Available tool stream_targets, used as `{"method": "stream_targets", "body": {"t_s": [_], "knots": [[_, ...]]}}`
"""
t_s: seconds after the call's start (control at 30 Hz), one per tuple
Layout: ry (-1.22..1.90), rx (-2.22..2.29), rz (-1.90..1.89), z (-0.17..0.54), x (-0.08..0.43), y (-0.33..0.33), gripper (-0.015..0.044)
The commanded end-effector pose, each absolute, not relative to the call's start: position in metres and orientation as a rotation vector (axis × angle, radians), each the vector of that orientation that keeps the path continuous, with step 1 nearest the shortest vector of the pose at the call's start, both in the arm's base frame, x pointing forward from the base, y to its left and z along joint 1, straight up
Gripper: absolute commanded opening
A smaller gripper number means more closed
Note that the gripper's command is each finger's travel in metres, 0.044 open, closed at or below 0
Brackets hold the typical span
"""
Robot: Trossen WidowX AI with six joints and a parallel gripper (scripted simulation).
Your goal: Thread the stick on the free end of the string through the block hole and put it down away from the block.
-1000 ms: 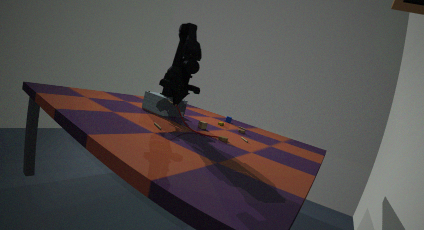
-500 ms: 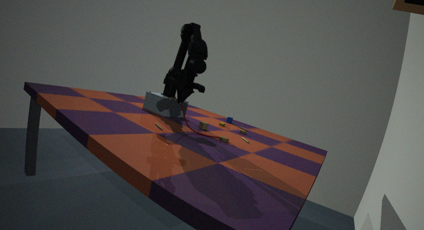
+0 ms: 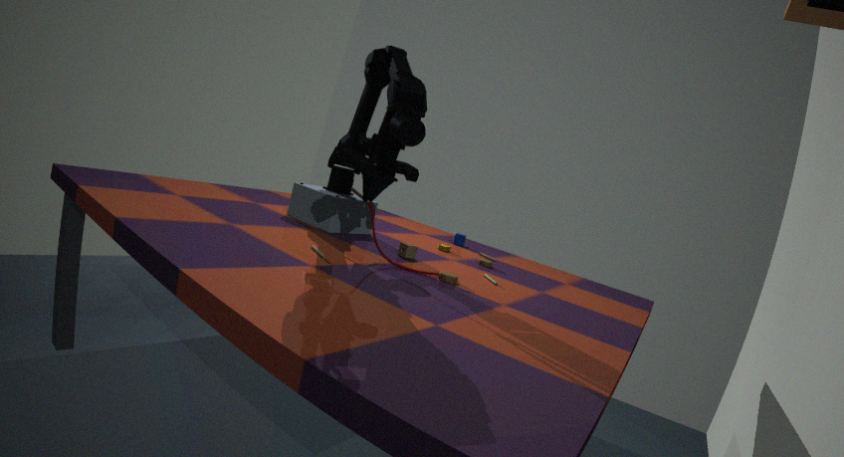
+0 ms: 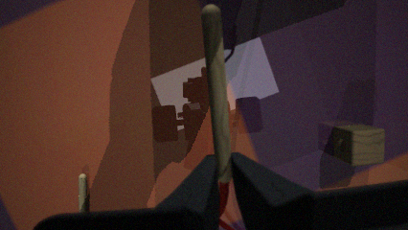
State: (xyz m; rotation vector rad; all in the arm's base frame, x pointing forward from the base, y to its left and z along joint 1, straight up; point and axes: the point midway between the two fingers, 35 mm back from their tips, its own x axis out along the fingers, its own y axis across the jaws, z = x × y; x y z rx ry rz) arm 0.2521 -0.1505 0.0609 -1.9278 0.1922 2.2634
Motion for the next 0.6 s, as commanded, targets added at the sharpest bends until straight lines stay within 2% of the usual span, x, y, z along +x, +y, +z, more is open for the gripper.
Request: {"method": "stream_targets", "body": {"t_s": [0.0, 0.57], "knots": [[0.196, -1.904, 2.283, 0.064, 0.255, -0.149, 0.0000], [0.195, -1.834, 2.342, 0.081, 0.269, -0.142, 0.0000]]}}
